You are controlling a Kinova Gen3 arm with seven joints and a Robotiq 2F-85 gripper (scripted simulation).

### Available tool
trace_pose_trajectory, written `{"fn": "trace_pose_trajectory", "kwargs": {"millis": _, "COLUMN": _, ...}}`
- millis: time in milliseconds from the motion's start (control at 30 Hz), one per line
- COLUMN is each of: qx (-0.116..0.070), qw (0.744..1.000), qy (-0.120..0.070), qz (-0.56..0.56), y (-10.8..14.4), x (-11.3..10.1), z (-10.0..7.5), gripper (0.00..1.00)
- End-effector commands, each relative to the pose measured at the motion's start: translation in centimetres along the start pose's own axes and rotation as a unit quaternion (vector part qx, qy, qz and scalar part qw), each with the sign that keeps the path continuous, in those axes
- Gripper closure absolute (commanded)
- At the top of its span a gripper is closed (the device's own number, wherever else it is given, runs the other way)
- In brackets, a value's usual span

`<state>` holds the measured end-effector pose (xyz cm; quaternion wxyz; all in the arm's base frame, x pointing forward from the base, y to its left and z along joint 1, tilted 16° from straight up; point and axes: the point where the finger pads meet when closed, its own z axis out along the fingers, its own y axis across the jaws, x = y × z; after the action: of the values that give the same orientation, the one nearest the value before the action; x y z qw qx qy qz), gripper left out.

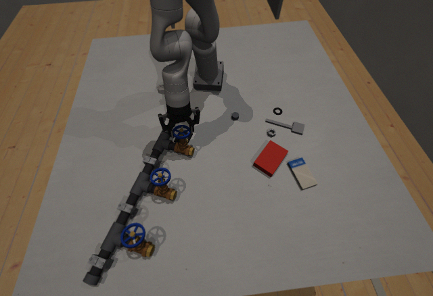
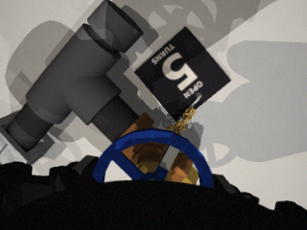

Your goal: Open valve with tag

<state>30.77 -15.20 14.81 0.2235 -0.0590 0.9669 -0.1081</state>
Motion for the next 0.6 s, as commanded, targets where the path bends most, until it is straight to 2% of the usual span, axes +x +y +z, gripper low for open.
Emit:
{"fn": "trace_pose_trajectory", "kwargs": {"millis": 0, "qx": 0.009, "qw": 0.999, "qy": -0.002, "qz": -0.042, "y": -0.01, "x": -0.02, "z": -0.01, "gripper": 0.29}}
{"fn": "trace_pose_trajectory", "kwargs": {"millis": 567, "qx": 0.009, "qw": 0.983, "qy": -0.001, "qz": -0.182, "y": -0.01, "x": -0.02, "z": 0.0, "gripper": 0.29}}
